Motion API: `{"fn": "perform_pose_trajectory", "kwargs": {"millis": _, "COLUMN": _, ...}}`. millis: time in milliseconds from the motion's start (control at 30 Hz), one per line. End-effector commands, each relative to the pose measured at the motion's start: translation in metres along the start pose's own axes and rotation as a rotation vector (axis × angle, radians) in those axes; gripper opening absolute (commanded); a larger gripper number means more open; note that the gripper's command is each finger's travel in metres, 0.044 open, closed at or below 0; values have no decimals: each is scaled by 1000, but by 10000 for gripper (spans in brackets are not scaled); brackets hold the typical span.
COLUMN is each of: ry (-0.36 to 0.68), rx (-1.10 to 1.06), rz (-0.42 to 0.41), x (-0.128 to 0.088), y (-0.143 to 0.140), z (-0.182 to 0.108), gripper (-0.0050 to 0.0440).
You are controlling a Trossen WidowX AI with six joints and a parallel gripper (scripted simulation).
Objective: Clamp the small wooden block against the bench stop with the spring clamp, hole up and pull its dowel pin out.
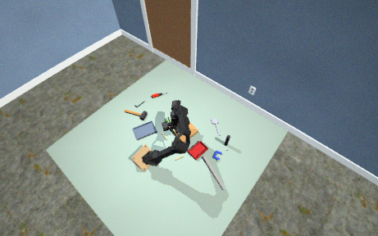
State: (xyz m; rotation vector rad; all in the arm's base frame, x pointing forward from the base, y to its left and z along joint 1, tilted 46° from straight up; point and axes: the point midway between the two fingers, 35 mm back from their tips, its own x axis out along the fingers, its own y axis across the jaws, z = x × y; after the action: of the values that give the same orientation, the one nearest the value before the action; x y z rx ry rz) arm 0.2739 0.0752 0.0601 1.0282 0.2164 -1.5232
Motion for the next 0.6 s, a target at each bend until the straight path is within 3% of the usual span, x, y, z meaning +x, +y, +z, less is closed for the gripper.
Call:
{"fn": "perform_pose_trajectory", "kwargs": {"millis": 0, "ry": 0, "rx": -119, "rz": 0, "x": -1, "y": 0, "z": 0, "gripper": 0}}
{"fn": "perform_pose_trajectory", "kwargs": {"millis": 567, "ry": 1, "rx": -594, "rz": 0, "x": -1, "y": 0, "z": 0, "gripper": 0}}
